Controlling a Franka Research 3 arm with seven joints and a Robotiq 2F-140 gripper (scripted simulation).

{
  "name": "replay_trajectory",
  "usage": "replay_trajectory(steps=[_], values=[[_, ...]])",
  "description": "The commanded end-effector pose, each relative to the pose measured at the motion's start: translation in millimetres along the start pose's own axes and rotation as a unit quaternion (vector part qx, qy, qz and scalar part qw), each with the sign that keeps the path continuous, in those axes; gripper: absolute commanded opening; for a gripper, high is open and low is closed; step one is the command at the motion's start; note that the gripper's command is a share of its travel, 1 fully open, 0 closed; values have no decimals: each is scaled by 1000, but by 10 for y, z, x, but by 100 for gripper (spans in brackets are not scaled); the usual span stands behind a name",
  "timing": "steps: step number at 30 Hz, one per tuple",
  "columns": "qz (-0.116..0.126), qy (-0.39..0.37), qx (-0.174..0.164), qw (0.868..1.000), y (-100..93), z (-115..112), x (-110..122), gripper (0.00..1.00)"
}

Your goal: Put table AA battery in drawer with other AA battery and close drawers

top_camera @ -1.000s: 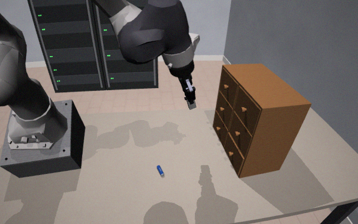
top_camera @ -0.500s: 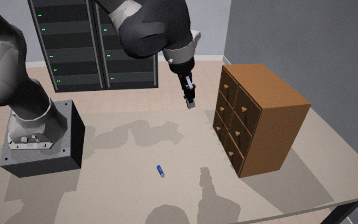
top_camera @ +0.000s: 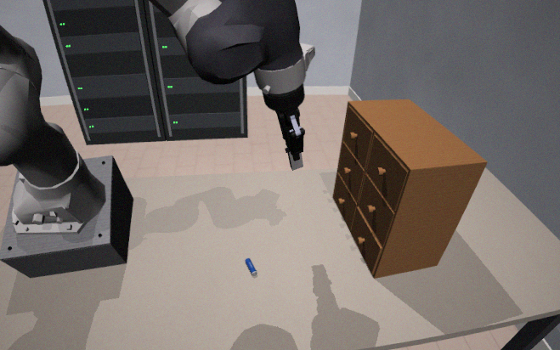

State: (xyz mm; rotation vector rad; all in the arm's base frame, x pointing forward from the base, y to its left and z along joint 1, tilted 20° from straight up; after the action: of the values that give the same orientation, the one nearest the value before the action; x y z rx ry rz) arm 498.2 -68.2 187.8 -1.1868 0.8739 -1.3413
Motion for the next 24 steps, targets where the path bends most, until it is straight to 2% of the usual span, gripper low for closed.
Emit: replay_trajectory(steps=[1, 10, 11, 24], values=[[-3, 9, -13, 1000, 13, -59, 3, 0], [-3, 9, -13, 1000, 13, -59, 3, 0], [-14, 12, -34, 999, -85, -116, 45, 0], [-14, 12, -34, 999, -85, -116, 45, 0]])
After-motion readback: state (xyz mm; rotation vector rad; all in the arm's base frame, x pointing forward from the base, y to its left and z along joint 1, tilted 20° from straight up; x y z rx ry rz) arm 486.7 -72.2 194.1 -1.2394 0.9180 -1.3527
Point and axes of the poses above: the point where the finger pads meet when closed, its own y axis out along the fingers, its own x axis across the jaws, z = x × y, the point moved 6 cm from there along -y, back along the fingers, and after that the axes turned 5 degrees about -y, right-handed, at the moved point
